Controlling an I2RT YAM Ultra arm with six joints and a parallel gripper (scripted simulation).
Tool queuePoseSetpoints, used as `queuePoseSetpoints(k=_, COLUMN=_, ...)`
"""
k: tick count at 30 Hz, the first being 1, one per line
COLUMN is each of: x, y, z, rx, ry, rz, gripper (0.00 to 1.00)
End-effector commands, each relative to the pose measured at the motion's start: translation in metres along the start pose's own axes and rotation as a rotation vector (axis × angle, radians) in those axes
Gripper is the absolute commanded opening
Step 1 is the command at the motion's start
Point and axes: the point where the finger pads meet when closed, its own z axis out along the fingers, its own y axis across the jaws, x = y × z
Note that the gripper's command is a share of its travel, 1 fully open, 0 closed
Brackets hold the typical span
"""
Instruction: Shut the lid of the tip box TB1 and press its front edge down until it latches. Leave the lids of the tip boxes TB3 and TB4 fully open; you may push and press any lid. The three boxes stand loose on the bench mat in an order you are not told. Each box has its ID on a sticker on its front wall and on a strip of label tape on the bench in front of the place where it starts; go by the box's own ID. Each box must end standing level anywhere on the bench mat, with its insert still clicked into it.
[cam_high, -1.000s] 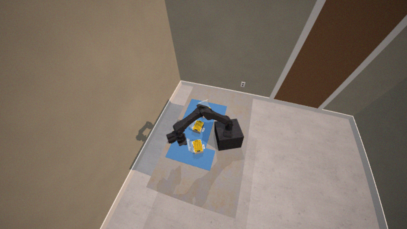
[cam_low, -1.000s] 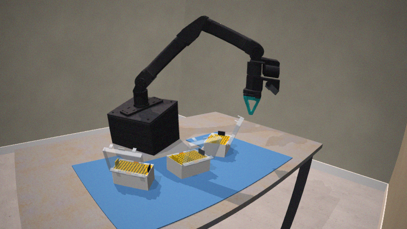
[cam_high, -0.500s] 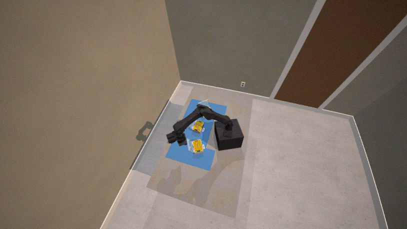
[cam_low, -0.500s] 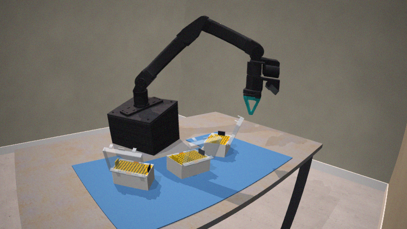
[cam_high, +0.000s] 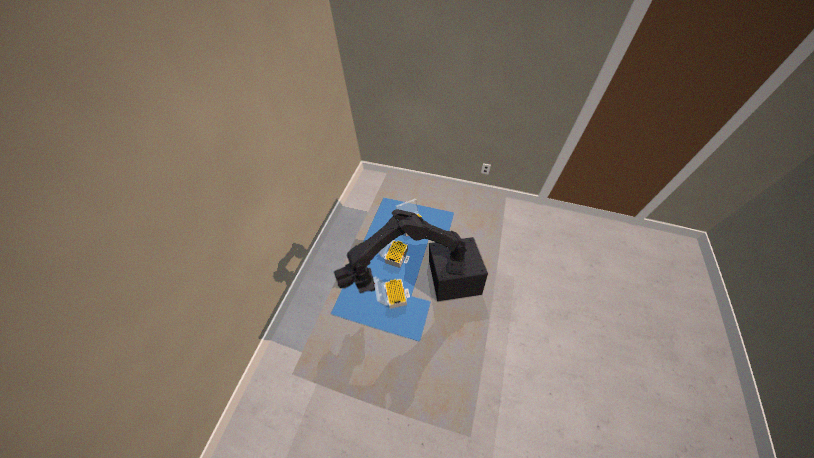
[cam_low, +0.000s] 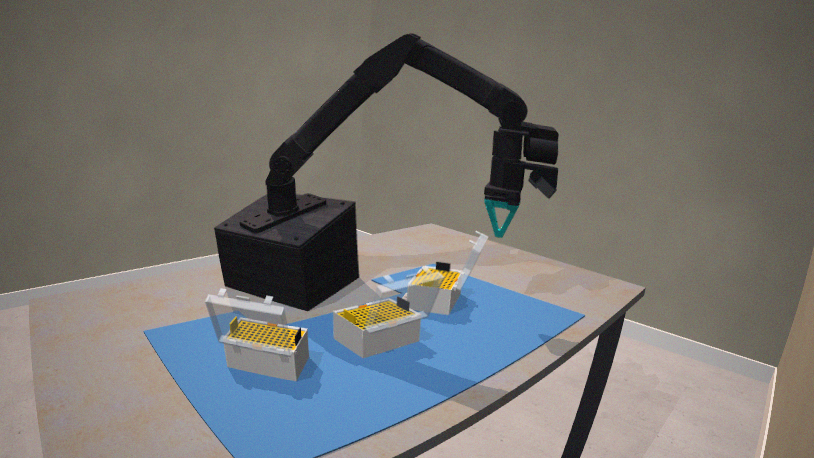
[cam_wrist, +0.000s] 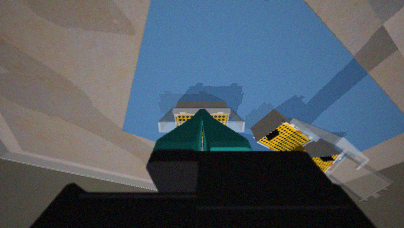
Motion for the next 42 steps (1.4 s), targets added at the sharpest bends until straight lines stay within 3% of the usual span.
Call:
queuePoseSetpoints(k=1, x=-0.007, y=0.001, z=-0.004, rx=-0.007, ry=-0.033, rz=0.002, gripper=0.00)
queuePoseSetpoints(k=23, x=-0.008, y=0.002, z=0.029, rx=-0.007, ry=-0.033, rz=0.002, gripper=0.00)
queuePoseSetpoints(k=42, x=-0.005, y=0.002, z=0.028, rx=-0.007, ry=-0.033, rz=0.002, gripper=0.00)
